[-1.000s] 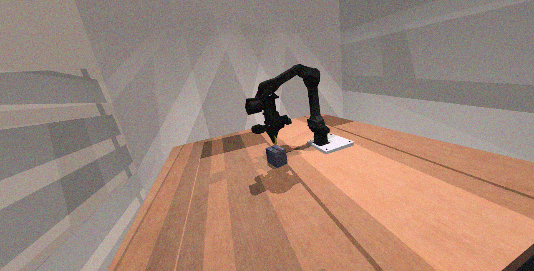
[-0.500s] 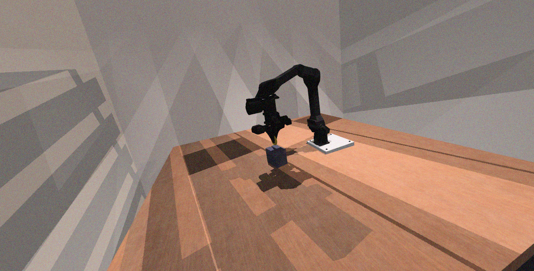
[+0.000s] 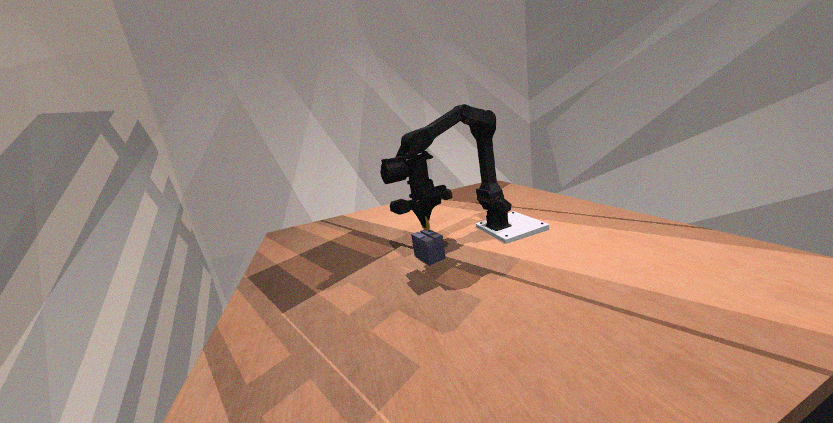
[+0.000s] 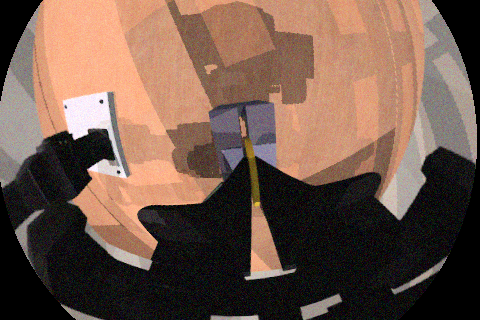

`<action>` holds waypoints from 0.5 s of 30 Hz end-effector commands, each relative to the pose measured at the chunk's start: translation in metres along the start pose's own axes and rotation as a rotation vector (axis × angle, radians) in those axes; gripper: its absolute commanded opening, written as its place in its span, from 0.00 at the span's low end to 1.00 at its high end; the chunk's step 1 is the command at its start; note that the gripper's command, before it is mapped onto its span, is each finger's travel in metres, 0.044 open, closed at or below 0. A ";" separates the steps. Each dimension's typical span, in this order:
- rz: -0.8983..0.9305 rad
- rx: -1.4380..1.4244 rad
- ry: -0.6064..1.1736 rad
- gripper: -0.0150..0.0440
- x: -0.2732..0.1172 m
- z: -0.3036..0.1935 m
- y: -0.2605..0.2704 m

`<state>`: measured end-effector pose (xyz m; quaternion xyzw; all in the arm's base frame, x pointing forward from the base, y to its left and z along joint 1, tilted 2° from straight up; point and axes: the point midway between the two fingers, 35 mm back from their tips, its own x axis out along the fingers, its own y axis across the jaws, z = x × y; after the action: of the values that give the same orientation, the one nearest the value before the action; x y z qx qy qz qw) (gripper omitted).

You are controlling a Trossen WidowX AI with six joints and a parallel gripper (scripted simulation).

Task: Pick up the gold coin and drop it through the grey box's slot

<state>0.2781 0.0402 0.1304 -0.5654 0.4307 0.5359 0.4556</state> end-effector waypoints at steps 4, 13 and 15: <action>0.007 0.002 -0.001 0.25 0.005 0.000 0.002; 0.007 -0.002 -0.001 0.25 0.007 0.000 0.002; 0.007 -0.002 -0.001 0.25 0.008 0.000 0.002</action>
<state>0.2781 0.0402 0.1256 -0.5656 0.4305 0.5356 0.4559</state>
